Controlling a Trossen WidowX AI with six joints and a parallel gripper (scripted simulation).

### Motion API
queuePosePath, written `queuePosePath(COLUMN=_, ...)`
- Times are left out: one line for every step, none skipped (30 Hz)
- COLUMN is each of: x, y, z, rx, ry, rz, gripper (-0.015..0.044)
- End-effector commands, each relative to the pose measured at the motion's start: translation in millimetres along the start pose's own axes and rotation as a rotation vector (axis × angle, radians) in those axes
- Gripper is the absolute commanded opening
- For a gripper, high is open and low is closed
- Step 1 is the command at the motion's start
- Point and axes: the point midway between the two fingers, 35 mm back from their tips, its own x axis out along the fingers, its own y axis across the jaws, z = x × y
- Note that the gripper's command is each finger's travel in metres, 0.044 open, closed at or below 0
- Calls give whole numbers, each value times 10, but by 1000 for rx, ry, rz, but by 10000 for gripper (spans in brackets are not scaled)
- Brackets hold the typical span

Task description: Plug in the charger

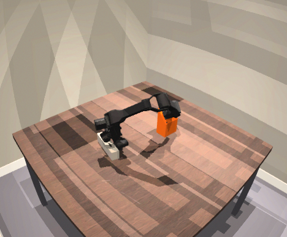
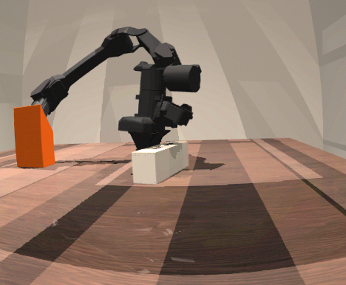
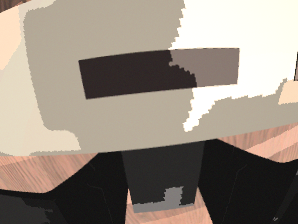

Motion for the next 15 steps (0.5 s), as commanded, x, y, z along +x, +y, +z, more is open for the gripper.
queuePosePath(x=-67, y=10, z=69, rx=-16, ry=-26, rz=-1, gripper=0)
queuePosePath(x=-68, y=10, z=69, rx=-16, ry=-26, rz=-1, gripper=0)
queuePosePath(x=-69, y=10, z=69, rx=-16, ry=-26, rz=-1, gripper=0)
queuePosePath(x=-70, y=10, z=69, rx=-16, ry=-26, rz=-1, gripper=0)
queuePosePath(x=-72, y=10, z=70, rx=-16, ry=-26, rz=-1, gripper=0)
queuePosePath(x=-73, y=11, z=70, rx=-16, ry=-26, rz=-1, gripper=0)
queuePosePath(x=-74, y=11, z=70, rx=-16, ry=-26, rz=-1, gripper=0)
queuePosePath(x=-75, y=11, z=71, rx=-16, ry=-26, rz=-1, gripper=0)
queuePosePath(x=-76, y=11, z=71, rx=-16, ry=-26, rz=-1, gripper=0)
queuePosePath(x=-77, y=12, z=72, rx=-16, ry=-26, rz=-1, gripper=0)
queuePosePath(x=-77, y=13, z=73, rx=-16, ry=-26, rz=-1, gripper=0)
queuePosePath(x=-77, y=13, z=74, rx=-16, ry=-26, rz=-1, gripper=0)
queuePosePath(x=-76, y=13, z=74, rx=-16, ry=-26, rz=-1, gripper=0)
queuePosePath(x=-76, y=13, z=75, rx=-16, ry=-26, rz=-1, gripper=0)
queuePosePath(x=-75, y=14, z=75, rx=-16, ry=-26, rz=-1, gripper=0)
